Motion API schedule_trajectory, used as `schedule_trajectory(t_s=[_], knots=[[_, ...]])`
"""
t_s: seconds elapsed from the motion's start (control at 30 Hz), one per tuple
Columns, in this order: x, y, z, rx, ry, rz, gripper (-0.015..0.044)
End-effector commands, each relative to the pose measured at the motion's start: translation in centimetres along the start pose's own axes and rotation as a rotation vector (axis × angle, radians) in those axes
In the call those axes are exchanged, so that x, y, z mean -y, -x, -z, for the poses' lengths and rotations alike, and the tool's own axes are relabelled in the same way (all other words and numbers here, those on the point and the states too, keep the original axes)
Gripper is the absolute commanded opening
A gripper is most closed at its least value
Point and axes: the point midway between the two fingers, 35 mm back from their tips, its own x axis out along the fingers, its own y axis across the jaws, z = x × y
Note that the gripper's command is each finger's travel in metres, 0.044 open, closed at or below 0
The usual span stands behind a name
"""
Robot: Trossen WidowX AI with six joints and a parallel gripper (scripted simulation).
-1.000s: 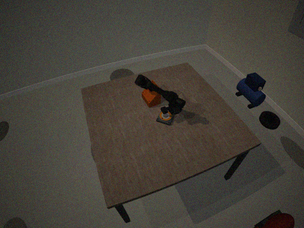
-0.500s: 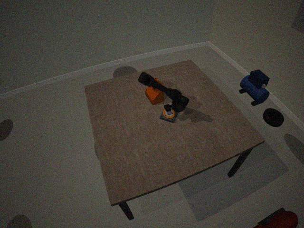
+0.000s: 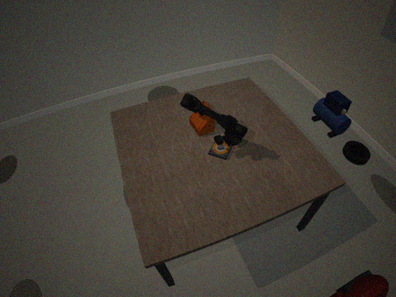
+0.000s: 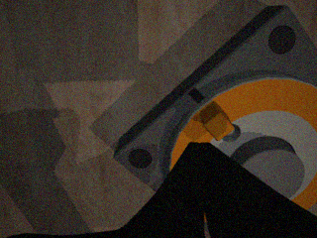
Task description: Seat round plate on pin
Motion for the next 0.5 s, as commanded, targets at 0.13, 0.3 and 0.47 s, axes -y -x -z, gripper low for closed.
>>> schedule_trajectory(t_s=[0.13, 0.3, 0.47], knots=[[-0.13, 3.44, 0.11, 0.008, -0.008, -0.008, 0.0], [-0.28, 2.51, 0.03, 0.012, 0.003, -0.002, 0.0], [-0.28, 2.51, 0.03, 0.012, 0.003, -0.002, 0.0]])
